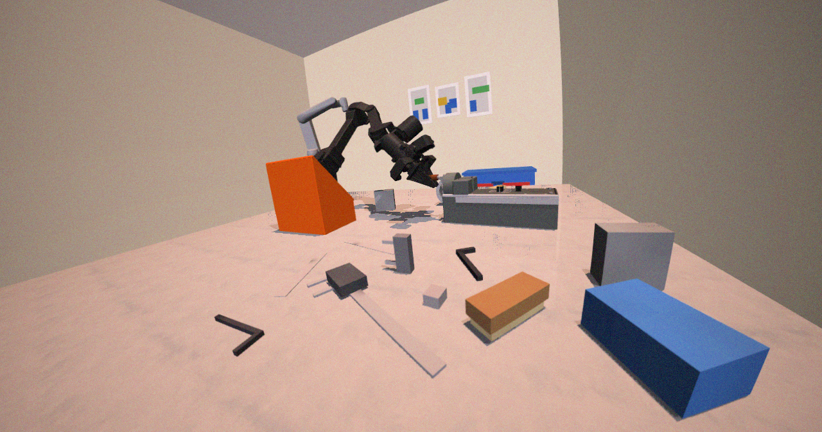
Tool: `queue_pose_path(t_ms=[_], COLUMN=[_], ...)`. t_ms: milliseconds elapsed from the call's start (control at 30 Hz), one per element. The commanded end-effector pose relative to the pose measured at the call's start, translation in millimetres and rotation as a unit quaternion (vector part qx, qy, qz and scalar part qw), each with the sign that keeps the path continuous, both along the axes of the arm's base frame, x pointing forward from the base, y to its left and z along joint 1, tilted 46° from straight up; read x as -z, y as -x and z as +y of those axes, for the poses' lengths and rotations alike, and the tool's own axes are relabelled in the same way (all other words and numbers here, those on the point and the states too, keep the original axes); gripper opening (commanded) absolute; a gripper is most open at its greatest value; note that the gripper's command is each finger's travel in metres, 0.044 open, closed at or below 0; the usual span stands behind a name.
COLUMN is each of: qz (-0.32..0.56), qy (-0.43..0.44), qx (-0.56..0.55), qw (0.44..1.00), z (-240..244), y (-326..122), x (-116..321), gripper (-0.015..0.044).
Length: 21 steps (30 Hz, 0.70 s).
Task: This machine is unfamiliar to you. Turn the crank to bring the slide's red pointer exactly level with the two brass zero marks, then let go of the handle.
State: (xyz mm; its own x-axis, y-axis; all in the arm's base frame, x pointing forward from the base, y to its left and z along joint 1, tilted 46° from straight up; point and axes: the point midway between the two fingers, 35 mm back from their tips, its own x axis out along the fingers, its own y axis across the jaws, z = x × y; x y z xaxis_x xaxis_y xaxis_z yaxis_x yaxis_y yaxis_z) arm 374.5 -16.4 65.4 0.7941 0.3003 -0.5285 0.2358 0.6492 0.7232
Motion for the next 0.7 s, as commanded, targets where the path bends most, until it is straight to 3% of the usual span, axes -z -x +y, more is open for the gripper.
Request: queue_pose_path(t_ms=[0,667], qz=[0.01,0.01], qy=[0.002,0.002], qx=[0.005,0.005], qw=[1.0,1.0], z=[-2.1,-0.3], y=[1.3,0.9], x=[9.0,14.6], gripper=[0.0,0.0])
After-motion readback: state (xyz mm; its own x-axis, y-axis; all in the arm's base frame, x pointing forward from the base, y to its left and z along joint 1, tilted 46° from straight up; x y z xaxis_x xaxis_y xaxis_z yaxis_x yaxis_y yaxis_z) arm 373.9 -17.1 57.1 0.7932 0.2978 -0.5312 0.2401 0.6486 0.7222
